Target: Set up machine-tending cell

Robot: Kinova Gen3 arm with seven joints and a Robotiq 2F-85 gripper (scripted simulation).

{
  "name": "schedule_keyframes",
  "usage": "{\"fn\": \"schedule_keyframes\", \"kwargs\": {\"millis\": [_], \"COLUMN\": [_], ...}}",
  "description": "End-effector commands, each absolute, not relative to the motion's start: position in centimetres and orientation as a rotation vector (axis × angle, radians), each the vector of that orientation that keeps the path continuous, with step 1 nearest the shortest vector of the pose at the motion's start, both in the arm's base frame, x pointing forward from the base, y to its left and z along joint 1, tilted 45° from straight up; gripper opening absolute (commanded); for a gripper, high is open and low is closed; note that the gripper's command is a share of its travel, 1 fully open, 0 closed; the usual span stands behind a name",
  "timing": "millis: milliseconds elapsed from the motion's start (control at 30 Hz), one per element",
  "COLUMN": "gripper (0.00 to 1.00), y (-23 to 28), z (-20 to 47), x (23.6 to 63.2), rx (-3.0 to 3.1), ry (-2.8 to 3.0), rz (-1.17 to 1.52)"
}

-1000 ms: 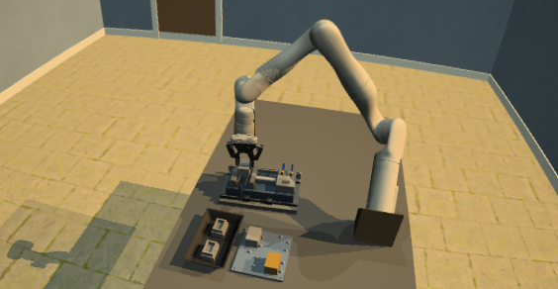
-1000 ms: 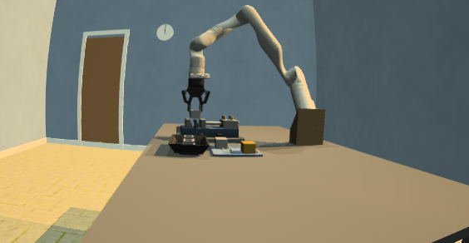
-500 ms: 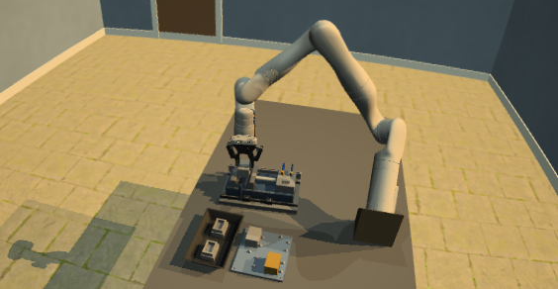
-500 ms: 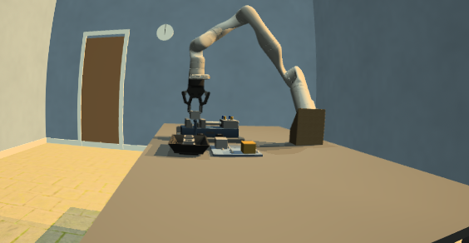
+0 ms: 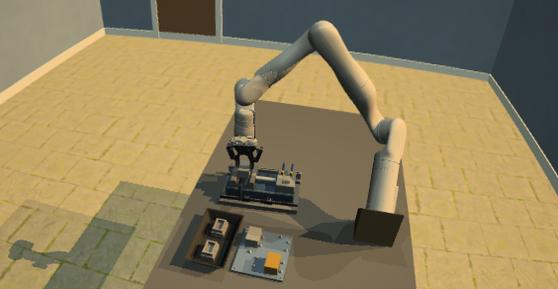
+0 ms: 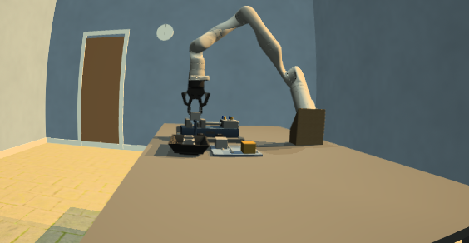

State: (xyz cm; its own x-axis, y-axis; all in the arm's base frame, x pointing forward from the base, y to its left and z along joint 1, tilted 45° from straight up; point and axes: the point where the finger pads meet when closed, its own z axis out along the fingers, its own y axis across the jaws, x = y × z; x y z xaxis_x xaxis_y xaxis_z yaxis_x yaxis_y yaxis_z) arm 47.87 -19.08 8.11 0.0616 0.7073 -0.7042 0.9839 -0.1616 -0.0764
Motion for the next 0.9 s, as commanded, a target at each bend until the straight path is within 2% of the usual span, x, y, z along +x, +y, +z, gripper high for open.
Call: {"fn": "schedule_keyframes", "kwargs": {"millis": [0,867], "gripper": [0.00,0.00], "y": [-19.13,-19.56], "z": [8.05,7.62], "x": [47.88,47.78], "rx": [1.920,1.920], "ry": [1.684,1.684], "rz": [-0.868,-0.868]}}
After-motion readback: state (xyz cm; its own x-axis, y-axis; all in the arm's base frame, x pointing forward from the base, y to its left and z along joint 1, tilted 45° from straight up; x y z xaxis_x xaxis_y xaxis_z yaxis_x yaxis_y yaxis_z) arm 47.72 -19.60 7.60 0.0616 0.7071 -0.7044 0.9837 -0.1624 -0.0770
